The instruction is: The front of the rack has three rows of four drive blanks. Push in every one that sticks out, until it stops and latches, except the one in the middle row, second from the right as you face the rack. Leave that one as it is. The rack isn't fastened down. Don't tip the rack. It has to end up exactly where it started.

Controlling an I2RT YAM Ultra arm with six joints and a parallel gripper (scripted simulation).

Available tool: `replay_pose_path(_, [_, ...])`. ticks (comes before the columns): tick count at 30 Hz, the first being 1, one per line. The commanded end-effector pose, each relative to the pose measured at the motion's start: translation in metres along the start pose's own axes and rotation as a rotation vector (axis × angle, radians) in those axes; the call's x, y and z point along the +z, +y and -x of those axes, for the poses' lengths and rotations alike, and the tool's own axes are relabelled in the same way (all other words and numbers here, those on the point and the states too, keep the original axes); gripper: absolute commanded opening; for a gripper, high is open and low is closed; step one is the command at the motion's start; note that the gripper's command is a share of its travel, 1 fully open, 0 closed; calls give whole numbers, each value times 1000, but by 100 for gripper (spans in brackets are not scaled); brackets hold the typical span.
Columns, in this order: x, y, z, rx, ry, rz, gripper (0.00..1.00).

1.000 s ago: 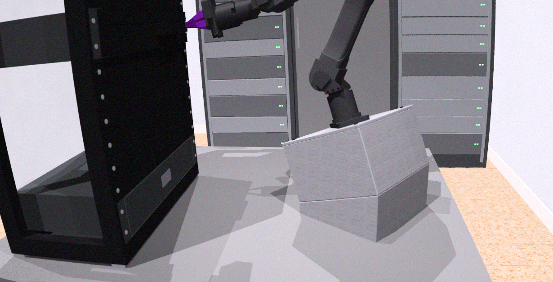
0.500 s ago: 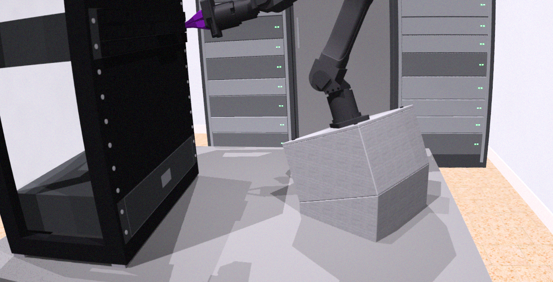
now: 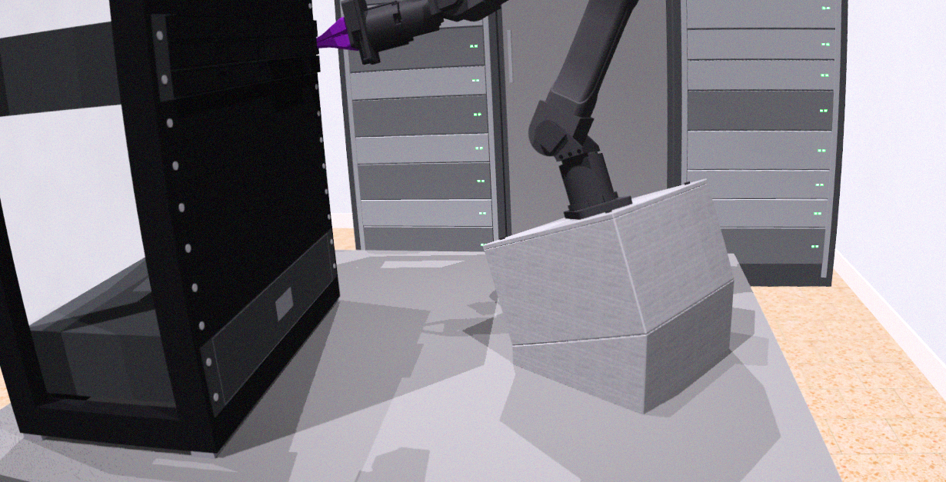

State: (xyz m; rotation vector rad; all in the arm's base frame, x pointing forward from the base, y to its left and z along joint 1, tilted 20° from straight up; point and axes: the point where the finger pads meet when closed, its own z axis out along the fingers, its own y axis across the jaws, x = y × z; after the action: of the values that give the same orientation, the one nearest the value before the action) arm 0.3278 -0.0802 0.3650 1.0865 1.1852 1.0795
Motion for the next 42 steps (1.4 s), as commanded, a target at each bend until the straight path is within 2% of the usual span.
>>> replay_pose_path(1, [9, 72, 14, -93, -56, 208, 0])
replay_pose_path(31, [7, 72, 14, -93, -56, 208, 0])
replay_pose_path(35, [-5, 69, 20, -97, -76, 204, 0])
replay_pose_path(37, [-5, 69, 20, -97, -76, 204, 0])
replay_pose_path(38, [-19, 80, 16, -109, -80, 237, 0])
replay_pose_path(40, [-29, 78, 13, -102, -66, 238, 0])
replay_pose_path(42, [-38, 55, 12, -85, -62, 199, 0])
